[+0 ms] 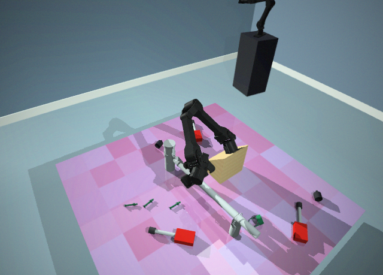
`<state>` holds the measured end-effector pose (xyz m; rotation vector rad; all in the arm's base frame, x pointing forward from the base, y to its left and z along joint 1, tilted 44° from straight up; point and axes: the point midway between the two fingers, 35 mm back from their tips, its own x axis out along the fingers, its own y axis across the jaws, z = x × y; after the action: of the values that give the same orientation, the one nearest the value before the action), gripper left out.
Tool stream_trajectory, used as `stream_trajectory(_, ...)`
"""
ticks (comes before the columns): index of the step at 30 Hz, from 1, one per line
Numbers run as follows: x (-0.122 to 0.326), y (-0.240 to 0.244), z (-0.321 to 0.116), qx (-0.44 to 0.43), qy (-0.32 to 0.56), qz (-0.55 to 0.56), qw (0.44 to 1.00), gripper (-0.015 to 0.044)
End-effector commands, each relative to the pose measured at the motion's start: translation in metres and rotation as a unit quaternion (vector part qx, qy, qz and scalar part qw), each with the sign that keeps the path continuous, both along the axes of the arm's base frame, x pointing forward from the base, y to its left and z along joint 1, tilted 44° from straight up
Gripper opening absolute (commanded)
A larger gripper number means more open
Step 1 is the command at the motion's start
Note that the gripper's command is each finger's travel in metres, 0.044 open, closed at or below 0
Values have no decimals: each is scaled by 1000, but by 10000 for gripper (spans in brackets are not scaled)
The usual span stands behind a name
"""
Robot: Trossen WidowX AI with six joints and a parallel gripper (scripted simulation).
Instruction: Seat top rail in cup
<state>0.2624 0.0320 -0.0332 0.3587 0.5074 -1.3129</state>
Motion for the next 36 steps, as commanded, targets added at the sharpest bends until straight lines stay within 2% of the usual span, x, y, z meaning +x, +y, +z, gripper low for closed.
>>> stream_trajectory(1, 2, -3, 6, -3, -4, 5, 1000, 0)
stream_trajectory(36, -1, 0, 6, -7, -2, -1, 1000, 0)
